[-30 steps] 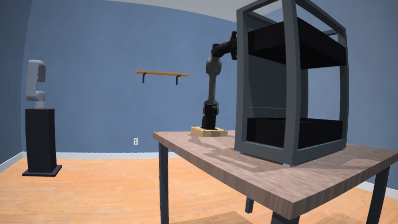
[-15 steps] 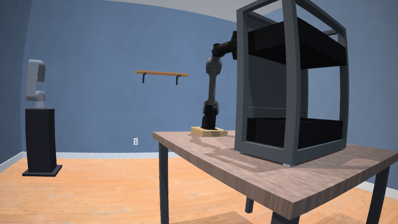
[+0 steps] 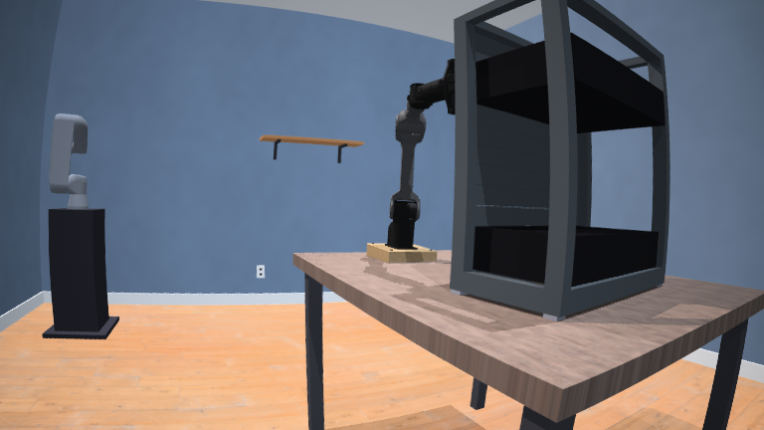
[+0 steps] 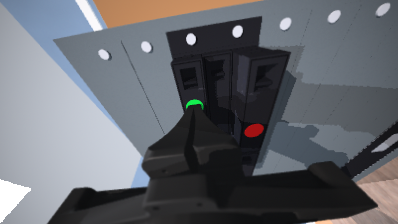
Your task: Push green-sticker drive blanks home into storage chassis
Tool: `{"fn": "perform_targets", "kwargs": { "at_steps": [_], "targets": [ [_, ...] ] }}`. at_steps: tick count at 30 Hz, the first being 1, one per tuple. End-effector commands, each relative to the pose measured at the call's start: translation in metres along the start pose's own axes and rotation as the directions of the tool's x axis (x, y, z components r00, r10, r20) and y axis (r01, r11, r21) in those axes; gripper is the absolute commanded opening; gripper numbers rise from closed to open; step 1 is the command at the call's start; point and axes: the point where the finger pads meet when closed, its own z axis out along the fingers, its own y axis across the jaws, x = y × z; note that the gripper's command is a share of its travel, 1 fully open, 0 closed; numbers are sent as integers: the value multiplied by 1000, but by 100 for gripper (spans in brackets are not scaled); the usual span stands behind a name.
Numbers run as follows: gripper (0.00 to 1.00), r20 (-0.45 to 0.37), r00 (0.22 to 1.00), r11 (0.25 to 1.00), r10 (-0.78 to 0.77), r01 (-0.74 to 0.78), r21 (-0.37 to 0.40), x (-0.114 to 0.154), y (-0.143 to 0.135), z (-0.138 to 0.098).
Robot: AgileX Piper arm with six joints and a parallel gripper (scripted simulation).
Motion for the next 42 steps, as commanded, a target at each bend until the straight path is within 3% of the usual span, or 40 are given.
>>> {"fn": "perform_targets", "kwargs": {
  "at_steps": [1,42],
  "targets": [
    [0,-1,1000,1000,2,-2,0,0,0,2],
    [0,-1,1000,1000,2,-2,0,1,-1,11]
  ]
}}
